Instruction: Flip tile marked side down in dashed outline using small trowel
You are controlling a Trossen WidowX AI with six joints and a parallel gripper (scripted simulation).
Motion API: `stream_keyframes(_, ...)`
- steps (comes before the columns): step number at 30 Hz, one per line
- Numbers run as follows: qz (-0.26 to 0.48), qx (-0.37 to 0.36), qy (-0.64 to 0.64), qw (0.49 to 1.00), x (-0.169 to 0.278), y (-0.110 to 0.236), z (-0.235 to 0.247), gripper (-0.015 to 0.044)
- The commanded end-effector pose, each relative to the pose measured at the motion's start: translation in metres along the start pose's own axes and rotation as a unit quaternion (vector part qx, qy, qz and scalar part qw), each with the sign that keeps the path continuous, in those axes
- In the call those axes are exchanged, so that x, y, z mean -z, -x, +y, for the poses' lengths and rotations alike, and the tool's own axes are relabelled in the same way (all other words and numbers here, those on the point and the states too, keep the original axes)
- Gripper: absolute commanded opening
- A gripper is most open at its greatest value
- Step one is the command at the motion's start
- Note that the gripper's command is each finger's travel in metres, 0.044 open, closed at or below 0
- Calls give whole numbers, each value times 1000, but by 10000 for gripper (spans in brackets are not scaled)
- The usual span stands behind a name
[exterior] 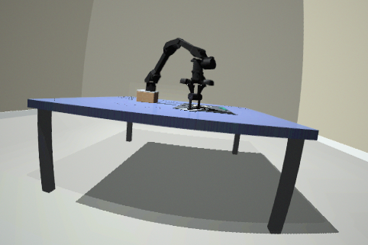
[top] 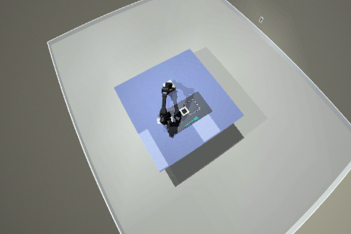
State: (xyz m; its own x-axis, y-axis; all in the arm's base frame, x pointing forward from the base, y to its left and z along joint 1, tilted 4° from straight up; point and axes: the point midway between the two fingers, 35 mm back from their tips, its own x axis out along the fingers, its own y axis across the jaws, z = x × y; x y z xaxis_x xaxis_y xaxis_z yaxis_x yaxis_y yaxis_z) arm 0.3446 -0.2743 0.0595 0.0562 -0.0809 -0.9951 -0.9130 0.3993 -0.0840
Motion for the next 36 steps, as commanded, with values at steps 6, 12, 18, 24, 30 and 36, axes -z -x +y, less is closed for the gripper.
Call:
stream_keyframes(6, -3, -1, 92, 996, -1, -3, 0, 130)
stream_keyframes(12, -3, -1, 178, 984, -1, -3, 0, 130)
stream_keyframes(18, -3, -1, 198, 980, -1, -3, 0, 130)
stream_keyframes(24, -3, -1, 198, 980, -1, -3, 0, 235)
stream_keyframes(30, -3, -1, 198, 980, -1, -3, 0, 270)
stream_keyframes(36, -3, -1, 198, 980, -1, -3, 0, 270)
